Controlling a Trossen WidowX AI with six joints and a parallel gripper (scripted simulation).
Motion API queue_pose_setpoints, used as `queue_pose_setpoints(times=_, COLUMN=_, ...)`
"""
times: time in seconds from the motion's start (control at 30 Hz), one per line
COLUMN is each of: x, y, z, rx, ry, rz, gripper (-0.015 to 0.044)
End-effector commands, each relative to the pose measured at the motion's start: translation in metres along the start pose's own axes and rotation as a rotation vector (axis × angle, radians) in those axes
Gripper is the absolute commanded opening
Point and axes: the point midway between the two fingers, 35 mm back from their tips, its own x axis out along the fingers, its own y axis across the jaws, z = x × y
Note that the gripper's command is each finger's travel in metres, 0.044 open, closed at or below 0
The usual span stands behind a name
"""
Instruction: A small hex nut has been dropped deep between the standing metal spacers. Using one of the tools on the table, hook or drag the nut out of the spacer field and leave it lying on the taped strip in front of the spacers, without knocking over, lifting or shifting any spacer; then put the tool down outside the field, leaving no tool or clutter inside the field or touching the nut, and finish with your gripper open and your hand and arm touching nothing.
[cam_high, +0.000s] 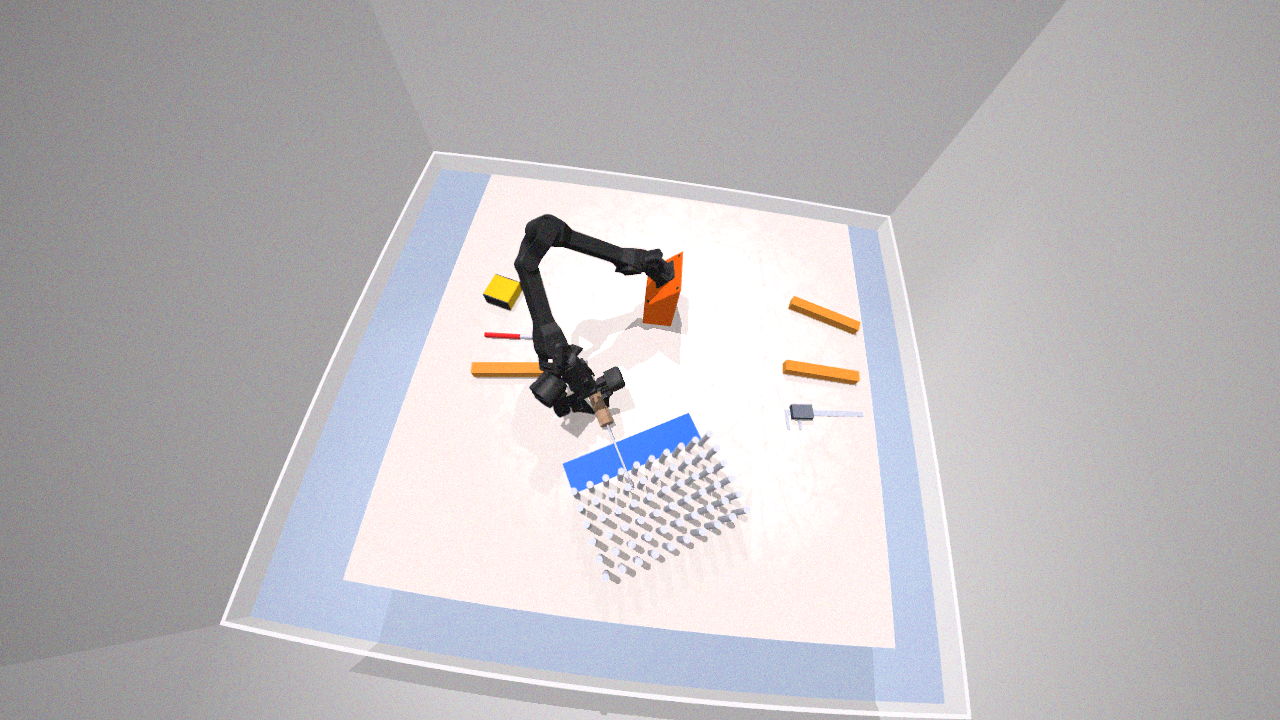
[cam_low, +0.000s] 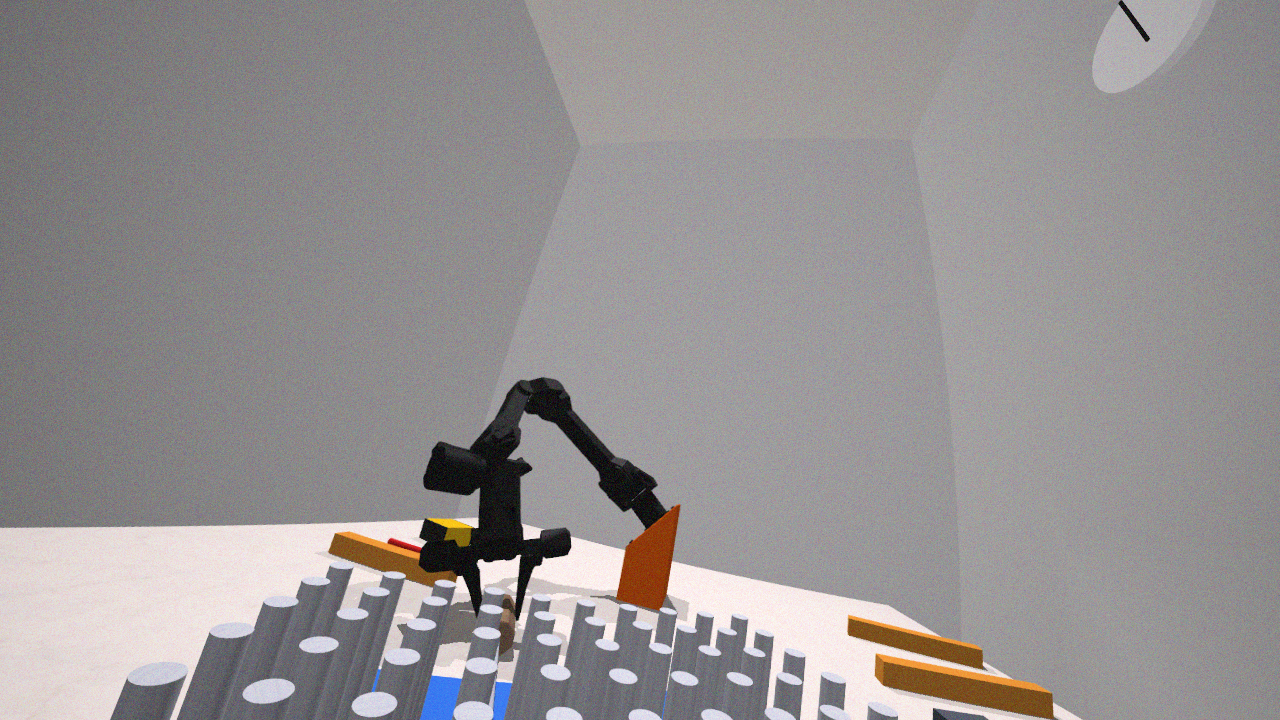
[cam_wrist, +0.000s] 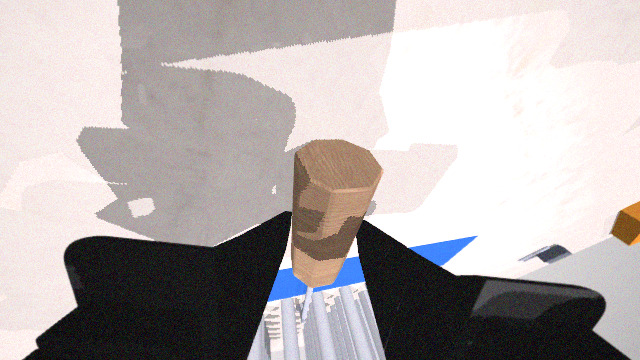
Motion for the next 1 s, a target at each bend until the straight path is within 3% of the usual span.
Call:
queue_pose_setpoints(times=0.0, x=-0.002, y=0.000, z=0.004, rx=-0.003, ry=0.000, rz=0.000, gripper=0.0000)
queue_pose_setpoints(times=0.97, x=-0.011, y=-0.001, z=0.023, rx=-0.004, ry=-0.001, rz=0.000, gripper=0.0000)
